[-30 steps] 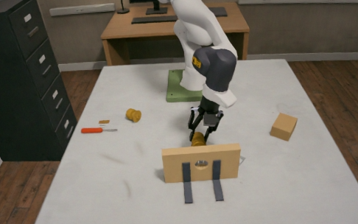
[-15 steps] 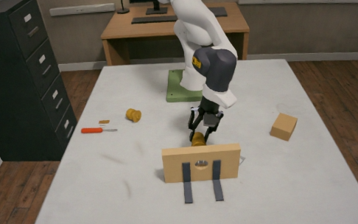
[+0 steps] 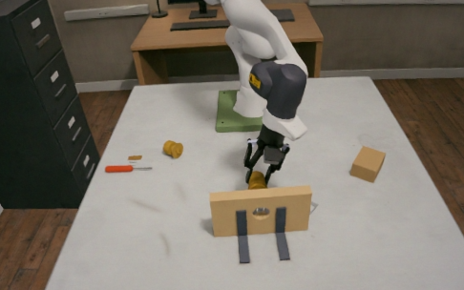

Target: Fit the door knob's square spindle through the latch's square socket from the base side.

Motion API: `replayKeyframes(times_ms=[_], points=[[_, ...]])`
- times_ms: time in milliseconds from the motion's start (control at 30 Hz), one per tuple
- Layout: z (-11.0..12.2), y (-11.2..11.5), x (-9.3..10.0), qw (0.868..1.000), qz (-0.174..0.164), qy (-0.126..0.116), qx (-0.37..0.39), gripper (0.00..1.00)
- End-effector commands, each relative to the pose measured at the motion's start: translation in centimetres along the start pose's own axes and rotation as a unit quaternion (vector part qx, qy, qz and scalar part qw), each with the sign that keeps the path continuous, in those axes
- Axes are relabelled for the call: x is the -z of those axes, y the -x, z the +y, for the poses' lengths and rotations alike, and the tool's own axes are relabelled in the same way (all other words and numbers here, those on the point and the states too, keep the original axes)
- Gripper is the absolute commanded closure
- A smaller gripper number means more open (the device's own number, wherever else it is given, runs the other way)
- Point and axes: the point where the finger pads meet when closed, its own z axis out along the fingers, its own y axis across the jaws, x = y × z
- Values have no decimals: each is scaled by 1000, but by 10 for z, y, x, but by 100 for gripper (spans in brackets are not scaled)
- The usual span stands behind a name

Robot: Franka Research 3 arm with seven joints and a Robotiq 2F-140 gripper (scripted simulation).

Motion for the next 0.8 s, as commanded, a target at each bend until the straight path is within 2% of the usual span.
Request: replayKeyframes(times_ms=[0, 767], points=[[2, -2, 1, 1000, 2, 2, 3, 58], [2, -5, 1, 1000, 2, 2, 3, 58]])
